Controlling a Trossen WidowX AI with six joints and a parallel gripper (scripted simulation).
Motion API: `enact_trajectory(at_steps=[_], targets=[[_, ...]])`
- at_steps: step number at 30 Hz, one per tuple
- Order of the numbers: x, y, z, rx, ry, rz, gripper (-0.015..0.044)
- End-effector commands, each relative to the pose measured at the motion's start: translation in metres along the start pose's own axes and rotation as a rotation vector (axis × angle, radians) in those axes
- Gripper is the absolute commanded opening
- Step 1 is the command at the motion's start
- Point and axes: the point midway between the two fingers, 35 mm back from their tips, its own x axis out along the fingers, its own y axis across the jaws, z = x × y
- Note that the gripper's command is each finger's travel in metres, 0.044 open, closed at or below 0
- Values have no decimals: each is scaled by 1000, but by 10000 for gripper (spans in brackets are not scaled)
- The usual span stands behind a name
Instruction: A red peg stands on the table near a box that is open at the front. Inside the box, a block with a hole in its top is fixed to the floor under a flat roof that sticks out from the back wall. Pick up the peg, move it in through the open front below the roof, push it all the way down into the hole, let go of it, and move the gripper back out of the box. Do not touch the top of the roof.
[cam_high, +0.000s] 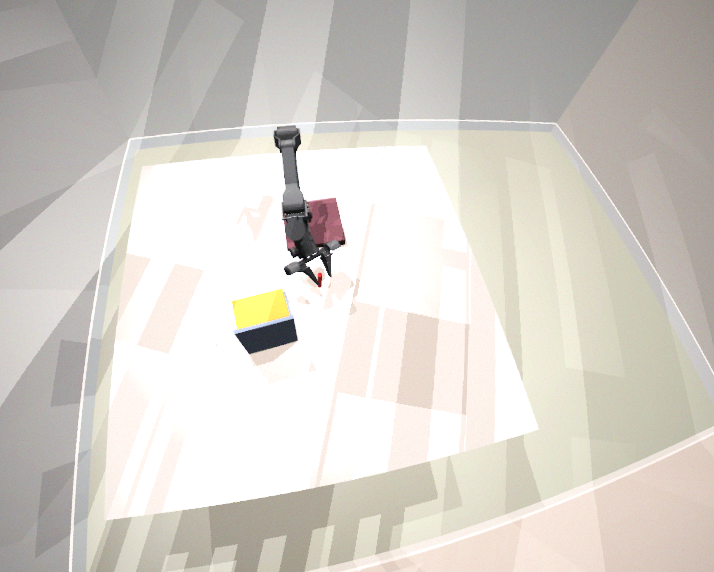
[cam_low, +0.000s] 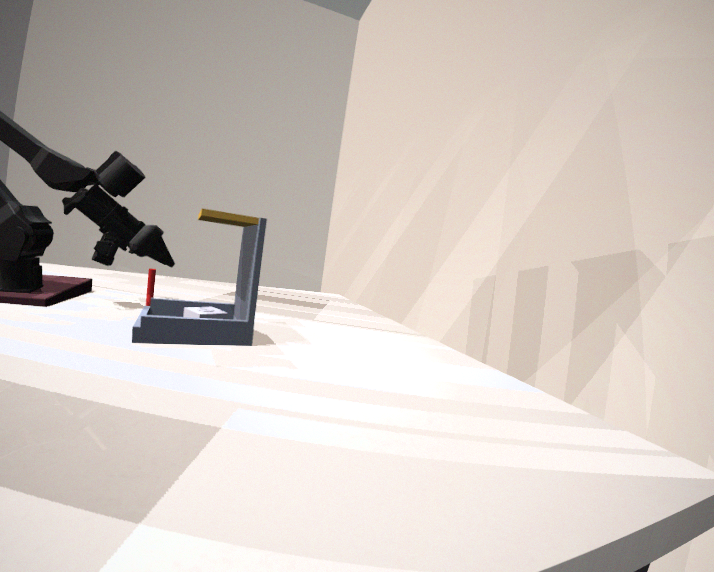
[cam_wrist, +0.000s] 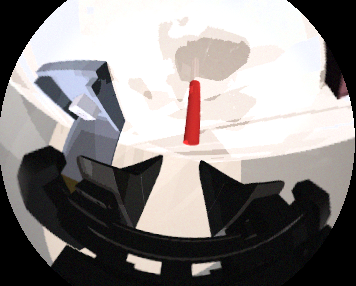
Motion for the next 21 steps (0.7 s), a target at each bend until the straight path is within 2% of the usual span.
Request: enact_trajectory(at_steps=[1, 21], targets=[[4, -1, 8, -1, -9, -6, 220], [20, -4, 37, -1, -9, -6, 220]])
